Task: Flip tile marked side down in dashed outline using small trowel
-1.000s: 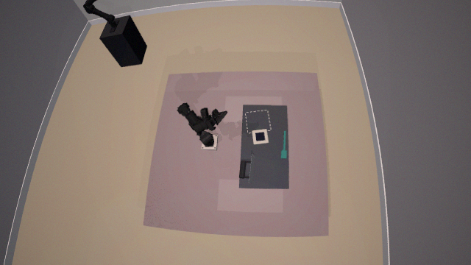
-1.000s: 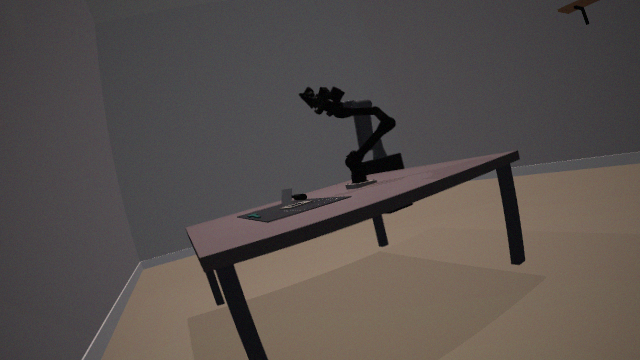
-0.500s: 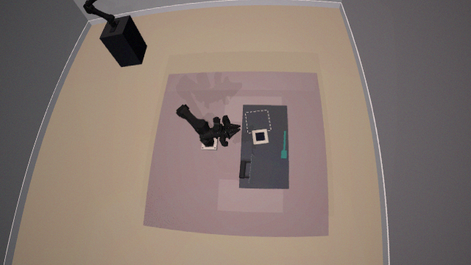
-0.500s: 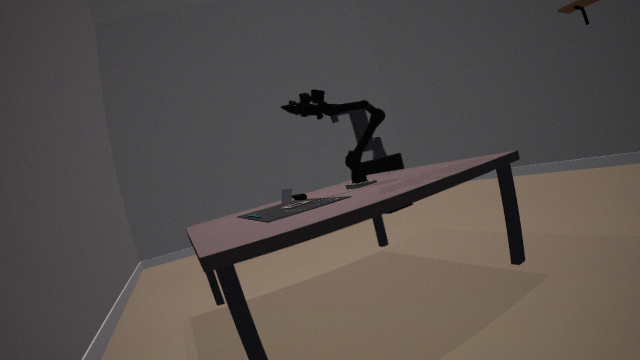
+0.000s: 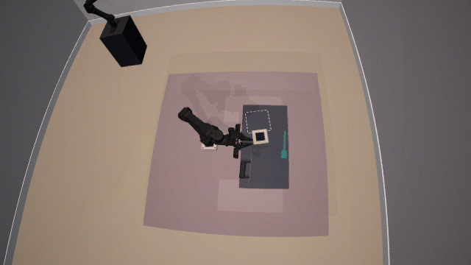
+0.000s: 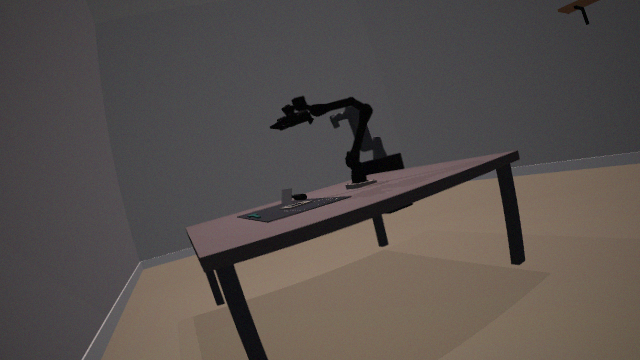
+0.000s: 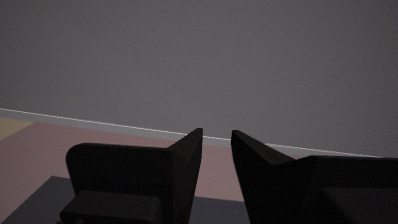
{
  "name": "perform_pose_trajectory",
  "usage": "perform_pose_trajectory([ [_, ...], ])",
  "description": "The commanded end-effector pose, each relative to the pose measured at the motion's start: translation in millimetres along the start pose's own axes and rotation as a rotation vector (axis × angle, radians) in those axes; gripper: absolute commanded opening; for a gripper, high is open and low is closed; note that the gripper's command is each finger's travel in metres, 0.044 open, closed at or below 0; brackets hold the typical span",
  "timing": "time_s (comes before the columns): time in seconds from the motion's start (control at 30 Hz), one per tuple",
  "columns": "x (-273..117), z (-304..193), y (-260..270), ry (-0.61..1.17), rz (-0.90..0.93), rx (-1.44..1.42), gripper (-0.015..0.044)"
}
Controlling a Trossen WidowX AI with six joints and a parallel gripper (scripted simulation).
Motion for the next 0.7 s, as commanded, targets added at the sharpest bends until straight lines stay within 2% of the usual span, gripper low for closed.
perform_pose_trajectory([
  [0.0, 13.5, -9.5, -4.2, 0.088, -0.008, 0.042, 0.0100],
  [0.67, 73.1, -85.0, -4.7, 0.680, -0.010, 0.192, 0.0100],
])
Point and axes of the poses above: the point midway between the two fingers, 35 mm back from their tips, its own x axis out along the fingers, its own y axis across the jaws, z = x × y, the point moved 7 cm from there along -x, back along the fingers, and after that the axes turned 2 degrees about -x, right-handed, at the moved point
